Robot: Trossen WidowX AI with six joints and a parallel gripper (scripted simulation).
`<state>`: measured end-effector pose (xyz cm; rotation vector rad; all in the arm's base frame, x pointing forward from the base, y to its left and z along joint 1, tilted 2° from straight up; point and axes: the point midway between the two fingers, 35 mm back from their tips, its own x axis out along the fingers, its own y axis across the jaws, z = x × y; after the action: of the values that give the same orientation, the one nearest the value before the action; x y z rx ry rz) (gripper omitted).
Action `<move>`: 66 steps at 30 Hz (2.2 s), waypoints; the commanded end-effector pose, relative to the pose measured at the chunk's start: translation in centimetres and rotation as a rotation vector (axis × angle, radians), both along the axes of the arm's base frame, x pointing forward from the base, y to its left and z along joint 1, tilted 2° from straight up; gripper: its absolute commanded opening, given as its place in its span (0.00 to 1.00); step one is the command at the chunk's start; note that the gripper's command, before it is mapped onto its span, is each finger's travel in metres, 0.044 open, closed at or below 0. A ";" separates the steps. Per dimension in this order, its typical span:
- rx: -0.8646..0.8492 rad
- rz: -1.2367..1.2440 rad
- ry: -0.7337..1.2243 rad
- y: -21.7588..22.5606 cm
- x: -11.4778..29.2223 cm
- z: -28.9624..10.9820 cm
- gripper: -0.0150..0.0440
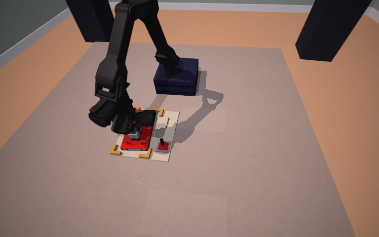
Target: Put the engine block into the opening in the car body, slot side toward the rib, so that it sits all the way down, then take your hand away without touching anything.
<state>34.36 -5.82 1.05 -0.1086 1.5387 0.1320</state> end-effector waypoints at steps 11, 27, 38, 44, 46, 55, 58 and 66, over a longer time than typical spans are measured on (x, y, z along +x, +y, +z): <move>0.003 -0.004 -0.002 0.0 0.0 -0.2 0.52; 0.003 -0.006 -0.002 0.0 0.0 -0.4 0.52; 0.003 -0.005 -0.002 0.0 0.0 -0.5 0.52; 0.003 -0.005 -0.002 0.1 0.0 -0.6 0.52; 0.003 -0.005 -0.002 0.1 0.0 -0.7 0.52; 0.003 -0.004 -0.002 0.1 0.0 -0.8 0.52; 0.003 -0.004 -0.002 0.1 0.0 -0.8 0.52; 0.003 -0.004 -0.002 0.1 0.0 -0.9 0.52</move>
<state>34.37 -5.82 0.18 -0.1080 1.5388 0.1314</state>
